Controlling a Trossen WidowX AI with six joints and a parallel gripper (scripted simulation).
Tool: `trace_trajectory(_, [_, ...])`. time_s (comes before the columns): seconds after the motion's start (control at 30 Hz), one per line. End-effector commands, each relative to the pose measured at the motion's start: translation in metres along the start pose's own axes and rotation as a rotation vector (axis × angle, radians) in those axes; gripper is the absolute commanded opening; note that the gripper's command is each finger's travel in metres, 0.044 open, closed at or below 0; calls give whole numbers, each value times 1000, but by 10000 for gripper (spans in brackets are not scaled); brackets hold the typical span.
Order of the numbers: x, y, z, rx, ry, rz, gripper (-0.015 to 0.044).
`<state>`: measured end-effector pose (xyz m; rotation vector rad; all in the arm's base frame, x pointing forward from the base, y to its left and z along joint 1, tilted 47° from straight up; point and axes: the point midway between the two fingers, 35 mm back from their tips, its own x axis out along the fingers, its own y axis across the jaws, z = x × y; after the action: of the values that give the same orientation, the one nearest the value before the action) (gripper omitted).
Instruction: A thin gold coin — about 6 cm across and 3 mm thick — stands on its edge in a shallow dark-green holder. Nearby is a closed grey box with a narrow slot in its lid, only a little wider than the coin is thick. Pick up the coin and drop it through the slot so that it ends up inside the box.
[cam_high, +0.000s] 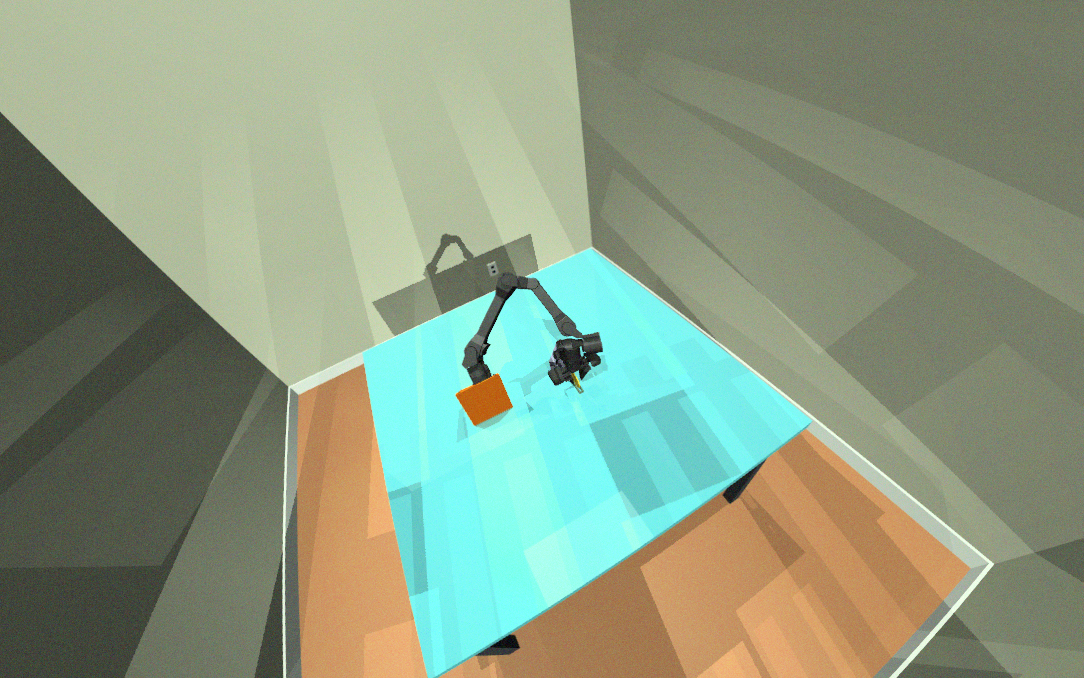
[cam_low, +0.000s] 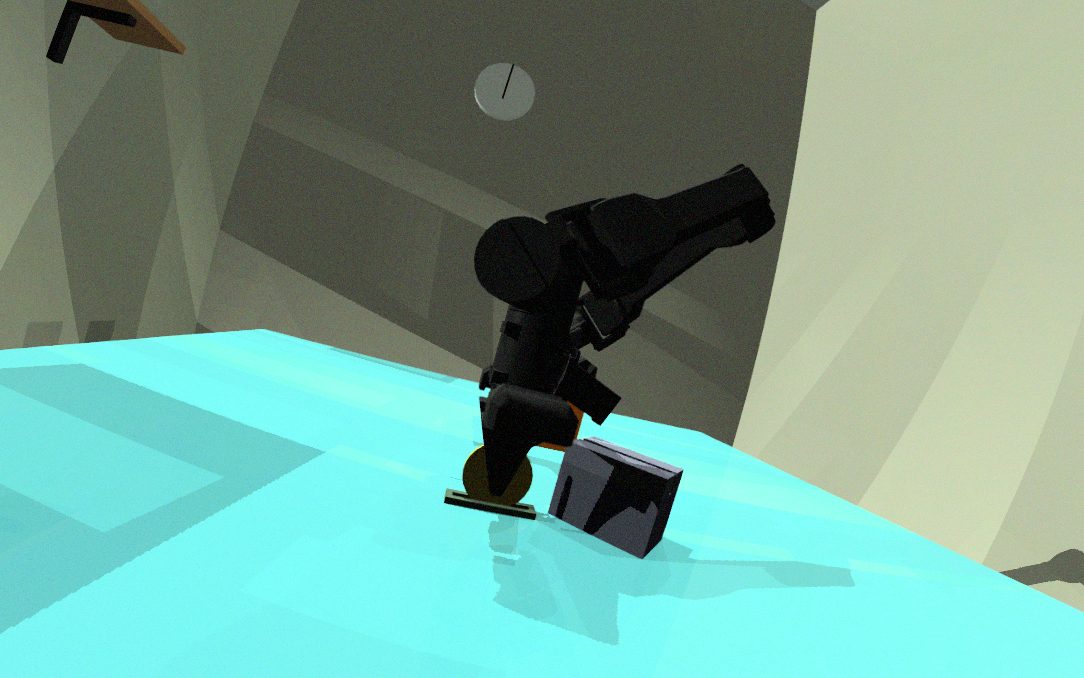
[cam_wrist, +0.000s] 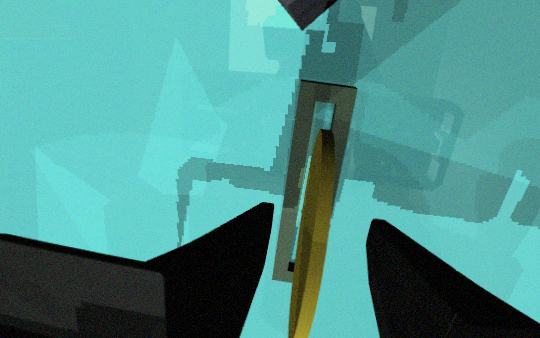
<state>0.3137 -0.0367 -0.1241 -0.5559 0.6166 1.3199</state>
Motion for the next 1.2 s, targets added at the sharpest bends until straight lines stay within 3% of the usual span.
trace_trajectory(0.0, [9, 3, 1, 9, -8, 6, 161])
trace_trajectory(0.13, [13, 4, 1, 9, -9, 6, 161])
trace_trajectory(0.33, [13, 4, 1, 9, -9, 6, 3])
trace_trajectory(0.73, [11, 4, 1, 9, -8, 6, 0])
trace_trajectory(1.17, [-20, 0, -1, 10, -2, 5, 0])
